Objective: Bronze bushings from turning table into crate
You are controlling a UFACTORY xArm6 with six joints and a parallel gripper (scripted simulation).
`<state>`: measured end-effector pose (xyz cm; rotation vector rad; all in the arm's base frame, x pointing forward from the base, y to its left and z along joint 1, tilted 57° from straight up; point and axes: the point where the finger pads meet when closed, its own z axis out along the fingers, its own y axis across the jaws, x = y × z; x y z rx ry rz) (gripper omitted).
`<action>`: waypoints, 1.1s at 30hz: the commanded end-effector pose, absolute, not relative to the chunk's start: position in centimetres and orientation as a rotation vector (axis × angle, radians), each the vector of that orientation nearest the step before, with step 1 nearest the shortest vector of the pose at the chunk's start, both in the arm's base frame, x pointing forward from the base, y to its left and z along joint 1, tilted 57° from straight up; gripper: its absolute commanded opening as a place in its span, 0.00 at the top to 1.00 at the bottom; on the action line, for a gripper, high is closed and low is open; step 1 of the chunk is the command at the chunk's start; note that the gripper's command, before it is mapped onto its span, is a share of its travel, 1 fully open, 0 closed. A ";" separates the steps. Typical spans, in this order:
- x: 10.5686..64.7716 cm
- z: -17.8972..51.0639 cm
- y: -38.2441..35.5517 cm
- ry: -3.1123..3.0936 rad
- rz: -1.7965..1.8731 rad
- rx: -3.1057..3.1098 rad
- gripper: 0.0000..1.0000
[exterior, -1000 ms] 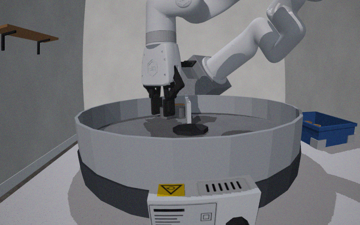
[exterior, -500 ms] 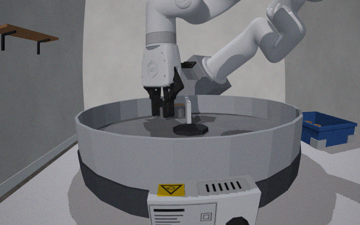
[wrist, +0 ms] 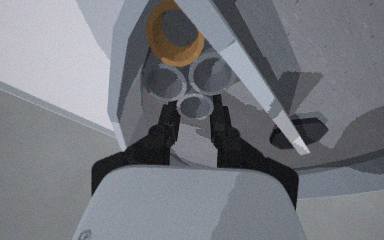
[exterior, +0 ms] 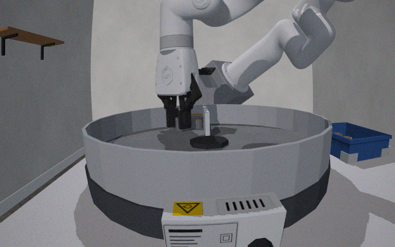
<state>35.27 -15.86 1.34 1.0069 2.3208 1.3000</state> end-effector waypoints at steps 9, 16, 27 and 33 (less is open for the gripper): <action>35.3 1.4 -16.0 2.320 1.297 1.007 1.00; 35.3 1.4 -16.0 2.320 1.297 1.007 1.00; 35.3 1.4 -16.0 2.320 1.297 1.007 1.00; 35.1 1.6 -16.2 2.320 1.297 1.007 1.00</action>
